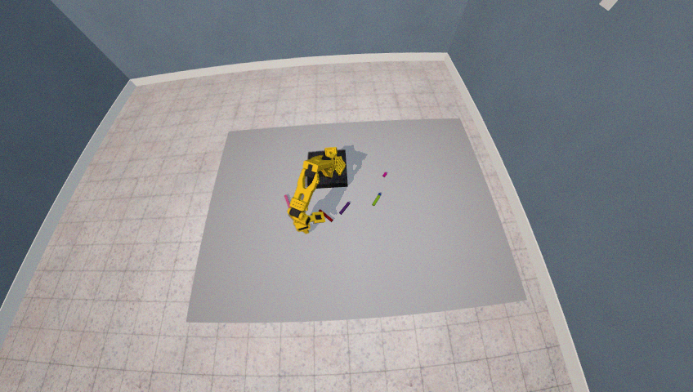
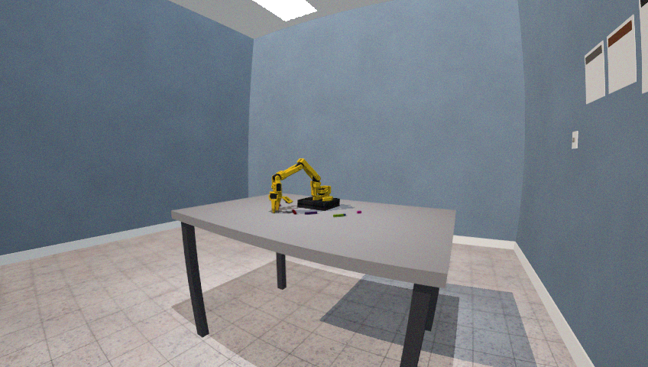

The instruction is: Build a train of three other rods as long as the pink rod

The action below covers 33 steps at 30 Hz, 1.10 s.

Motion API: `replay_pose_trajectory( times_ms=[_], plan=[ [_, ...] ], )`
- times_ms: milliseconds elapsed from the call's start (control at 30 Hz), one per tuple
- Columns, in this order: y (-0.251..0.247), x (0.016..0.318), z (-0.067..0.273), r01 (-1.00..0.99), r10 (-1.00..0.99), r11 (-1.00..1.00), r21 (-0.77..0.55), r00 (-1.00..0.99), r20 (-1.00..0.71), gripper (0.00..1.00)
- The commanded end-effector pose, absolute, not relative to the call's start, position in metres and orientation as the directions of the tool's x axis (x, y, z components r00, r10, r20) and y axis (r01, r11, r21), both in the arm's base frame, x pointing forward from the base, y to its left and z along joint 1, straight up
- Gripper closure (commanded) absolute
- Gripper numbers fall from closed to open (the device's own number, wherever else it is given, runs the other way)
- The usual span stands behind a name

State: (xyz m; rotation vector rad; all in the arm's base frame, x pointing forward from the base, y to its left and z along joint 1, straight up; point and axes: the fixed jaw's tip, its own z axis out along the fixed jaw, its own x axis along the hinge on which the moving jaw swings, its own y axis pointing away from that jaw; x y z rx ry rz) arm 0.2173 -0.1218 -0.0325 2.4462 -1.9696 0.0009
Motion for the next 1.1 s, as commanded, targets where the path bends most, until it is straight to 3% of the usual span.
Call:
replay_pose_trajectory(
  times_ms=[0, 1067],
  plan=[
    [-0.1208, 0.2124, -0.0389, -0.977, -0.977, -0.214, 0.018, 0.214, -0.016, 0.82],
    [-0.1208, 0.2124, -0.0389, -0.977, -0.977, -0.214, 0.018, 0.214, -0.016, 0.99]
  ],
)
